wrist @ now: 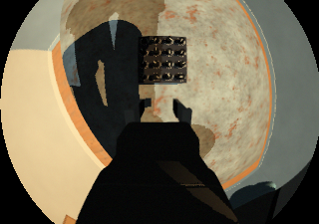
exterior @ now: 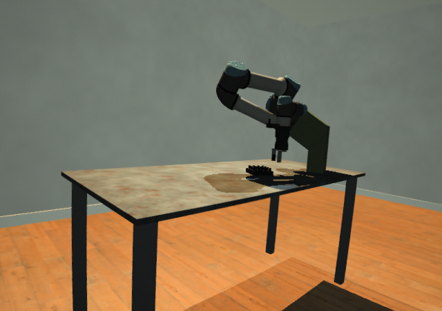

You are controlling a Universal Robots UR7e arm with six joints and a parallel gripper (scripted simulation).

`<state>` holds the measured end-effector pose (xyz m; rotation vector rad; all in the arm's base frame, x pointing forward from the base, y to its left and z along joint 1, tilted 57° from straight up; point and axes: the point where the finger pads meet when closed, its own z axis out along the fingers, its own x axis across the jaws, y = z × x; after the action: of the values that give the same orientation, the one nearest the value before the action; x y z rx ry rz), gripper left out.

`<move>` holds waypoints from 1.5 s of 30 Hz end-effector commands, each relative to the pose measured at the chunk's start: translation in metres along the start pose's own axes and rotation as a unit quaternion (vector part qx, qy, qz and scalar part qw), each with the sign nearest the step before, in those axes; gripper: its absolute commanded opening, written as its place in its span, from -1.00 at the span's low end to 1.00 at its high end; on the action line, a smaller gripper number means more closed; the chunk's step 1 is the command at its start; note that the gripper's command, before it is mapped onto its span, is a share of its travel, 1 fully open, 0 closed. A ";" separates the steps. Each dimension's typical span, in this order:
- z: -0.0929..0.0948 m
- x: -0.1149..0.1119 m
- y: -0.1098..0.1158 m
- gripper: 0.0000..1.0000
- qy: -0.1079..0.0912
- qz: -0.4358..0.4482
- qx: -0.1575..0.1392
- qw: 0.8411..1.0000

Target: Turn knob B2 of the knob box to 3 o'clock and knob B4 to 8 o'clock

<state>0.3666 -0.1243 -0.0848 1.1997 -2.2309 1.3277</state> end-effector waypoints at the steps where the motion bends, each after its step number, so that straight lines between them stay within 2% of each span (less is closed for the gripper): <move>1: 0.000 0.000 0.000 1.00 0.000 0.000 0.000 1.000; 14: 0.000 -0.001 -0.001 1.00 0.000 -0.014 0.000 1.000; 28: -0.001 -0.006 -0.007 1.00 0.000 -0.087 0.000 0.996; 35: -0.001 -0.011 -0.012 1.00 0.000 -0.165 0.000 0.986; 43: -0.001 -0.017 -0.019 1.00 0.000 -0.267 0.000 0.964; 45: -0.001 -0.017 -0.019 1.00 0.000 -0.267 0.000 0.964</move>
<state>0.3878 -0.1200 -0.0832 1.5772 -1.8008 1.1353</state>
